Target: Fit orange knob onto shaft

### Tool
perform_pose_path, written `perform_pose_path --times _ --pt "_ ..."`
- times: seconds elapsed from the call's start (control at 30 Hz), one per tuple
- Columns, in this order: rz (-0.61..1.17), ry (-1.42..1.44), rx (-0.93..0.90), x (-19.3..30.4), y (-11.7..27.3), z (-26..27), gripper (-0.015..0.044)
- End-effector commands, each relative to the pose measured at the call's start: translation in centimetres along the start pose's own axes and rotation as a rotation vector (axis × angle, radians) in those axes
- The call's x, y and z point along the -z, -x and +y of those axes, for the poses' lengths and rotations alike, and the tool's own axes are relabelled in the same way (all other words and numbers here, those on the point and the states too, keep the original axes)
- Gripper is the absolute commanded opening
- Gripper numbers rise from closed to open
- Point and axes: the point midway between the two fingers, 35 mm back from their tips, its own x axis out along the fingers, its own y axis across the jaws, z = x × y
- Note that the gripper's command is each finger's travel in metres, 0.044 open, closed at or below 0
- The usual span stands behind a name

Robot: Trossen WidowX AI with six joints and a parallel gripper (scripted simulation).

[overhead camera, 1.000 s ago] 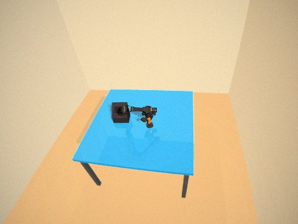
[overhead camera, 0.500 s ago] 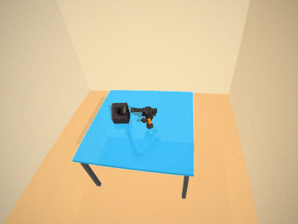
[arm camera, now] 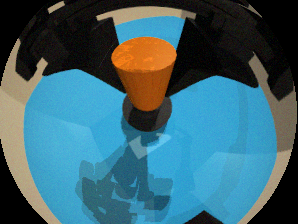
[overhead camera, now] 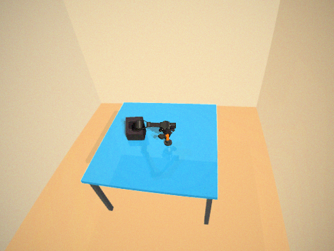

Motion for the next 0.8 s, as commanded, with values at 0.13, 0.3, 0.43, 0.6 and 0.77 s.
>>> perform_pose_path --times 0.13,0.3,0.43,0.6,0.77 --pt "0.005 0.082 0.003 0.25 0.41 -0.11 0.0" --pt "0.005 0.206 0.002 0.57 0.36 -0.26 0.0" --pt "0.005 0.206 0.002 0.57 0.07 -0.26 0.0" --pt "0.005 0.206 0.002 0.55 -0.07 -0.26 0.0" --pt "0.005 0.206 0.002 0.56 -0.07 -0.28 0.0"
